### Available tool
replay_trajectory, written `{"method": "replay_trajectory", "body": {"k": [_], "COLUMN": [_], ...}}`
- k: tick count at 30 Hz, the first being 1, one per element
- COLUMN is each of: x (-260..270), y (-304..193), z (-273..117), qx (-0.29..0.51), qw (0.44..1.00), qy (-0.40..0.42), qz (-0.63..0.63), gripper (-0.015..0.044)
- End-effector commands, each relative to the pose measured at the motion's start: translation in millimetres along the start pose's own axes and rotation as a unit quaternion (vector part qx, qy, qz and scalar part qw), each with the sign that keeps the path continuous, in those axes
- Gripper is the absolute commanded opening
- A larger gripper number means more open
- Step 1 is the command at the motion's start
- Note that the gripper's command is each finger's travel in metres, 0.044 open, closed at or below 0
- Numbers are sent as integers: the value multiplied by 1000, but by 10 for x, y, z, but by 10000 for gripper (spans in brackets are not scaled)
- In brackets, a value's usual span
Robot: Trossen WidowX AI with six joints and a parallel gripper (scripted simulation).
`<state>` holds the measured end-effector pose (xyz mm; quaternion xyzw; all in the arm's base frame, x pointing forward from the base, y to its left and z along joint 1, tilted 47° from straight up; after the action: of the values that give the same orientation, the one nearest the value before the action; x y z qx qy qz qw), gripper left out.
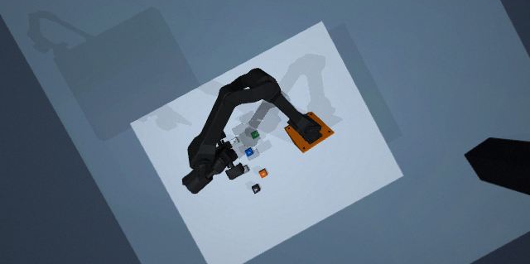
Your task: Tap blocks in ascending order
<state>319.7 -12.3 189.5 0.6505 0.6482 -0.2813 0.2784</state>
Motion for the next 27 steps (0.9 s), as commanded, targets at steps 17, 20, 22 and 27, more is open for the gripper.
{"method": "replay_trajectory", "body": {"k": [17,20,22,27], "x": [1992,1992,2000,1995], "y": [-290,-290,-275,-292], "z": [-68,-68,71,746], "qx": [1,1,1,1], "qw": [1000,1000,1000,1000], "qy": [5,5,6,3], "qz": [4,4,4,4], "gripper": [20,20,20,20]}}
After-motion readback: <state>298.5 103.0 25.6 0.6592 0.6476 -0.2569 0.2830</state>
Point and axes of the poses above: the point midway between the two fingers, 35 mm back from their tips, its own z axis out along the fingers, its own x axis across the jaws, y = z × x, the point moved 10 cm from there along -z, back along the fingers, and after that the axes turned 6 degrees about -z, right-handed, at the moved point
